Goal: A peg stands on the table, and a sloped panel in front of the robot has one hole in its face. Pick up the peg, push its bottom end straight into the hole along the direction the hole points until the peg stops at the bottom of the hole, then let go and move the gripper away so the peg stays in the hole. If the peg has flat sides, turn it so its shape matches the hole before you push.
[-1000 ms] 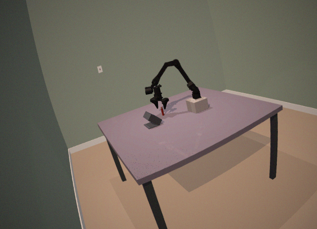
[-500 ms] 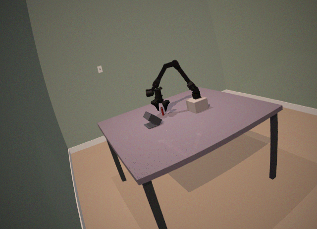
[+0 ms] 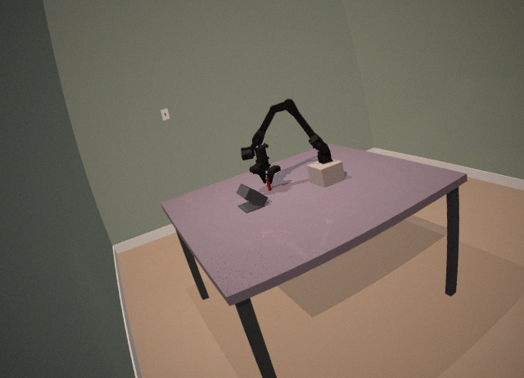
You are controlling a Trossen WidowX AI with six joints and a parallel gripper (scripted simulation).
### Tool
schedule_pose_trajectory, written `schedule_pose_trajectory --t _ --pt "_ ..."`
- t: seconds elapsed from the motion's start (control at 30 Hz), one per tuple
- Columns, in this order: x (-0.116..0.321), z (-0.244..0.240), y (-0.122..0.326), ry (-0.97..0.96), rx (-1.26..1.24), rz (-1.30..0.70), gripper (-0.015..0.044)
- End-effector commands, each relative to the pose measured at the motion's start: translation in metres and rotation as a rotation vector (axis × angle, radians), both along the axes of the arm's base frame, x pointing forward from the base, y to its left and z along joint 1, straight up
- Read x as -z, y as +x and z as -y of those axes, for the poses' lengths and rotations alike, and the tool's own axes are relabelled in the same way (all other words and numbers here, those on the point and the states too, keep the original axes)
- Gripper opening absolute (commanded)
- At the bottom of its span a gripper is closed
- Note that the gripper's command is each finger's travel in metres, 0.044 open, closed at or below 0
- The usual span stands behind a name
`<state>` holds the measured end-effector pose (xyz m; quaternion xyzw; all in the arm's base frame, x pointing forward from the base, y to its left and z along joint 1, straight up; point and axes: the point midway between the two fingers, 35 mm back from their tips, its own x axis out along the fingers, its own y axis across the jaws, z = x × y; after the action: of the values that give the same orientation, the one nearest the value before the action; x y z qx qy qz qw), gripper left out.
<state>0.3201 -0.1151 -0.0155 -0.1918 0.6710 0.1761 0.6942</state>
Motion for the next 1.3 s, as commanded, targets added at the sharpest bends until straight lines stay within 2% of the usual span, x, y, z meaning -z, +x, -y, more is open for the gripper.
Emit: schedule_pose_trajectory --t 0.0,0.07,0.17,0.43,0.9,1.27 --pt "0.000 0.000 0.000 0.001 0.000 0.000 0.0072" --pt "0.000 0.000 0.000 0.001 0.000 0.000 0.0020" --pt "0.000 0.000 0.000 0.001 0.000 0.000 0.0000" --pt "-0.006 0.000 0.001 0.001 0.000 0.000 0.0000" --pt "-0.077 0.000 0.000 0.005 -0.005 -0.004 0.0000" --pt "-0.081 -0.004 0.002 -0.003 -0.049 0.024 0.0000"
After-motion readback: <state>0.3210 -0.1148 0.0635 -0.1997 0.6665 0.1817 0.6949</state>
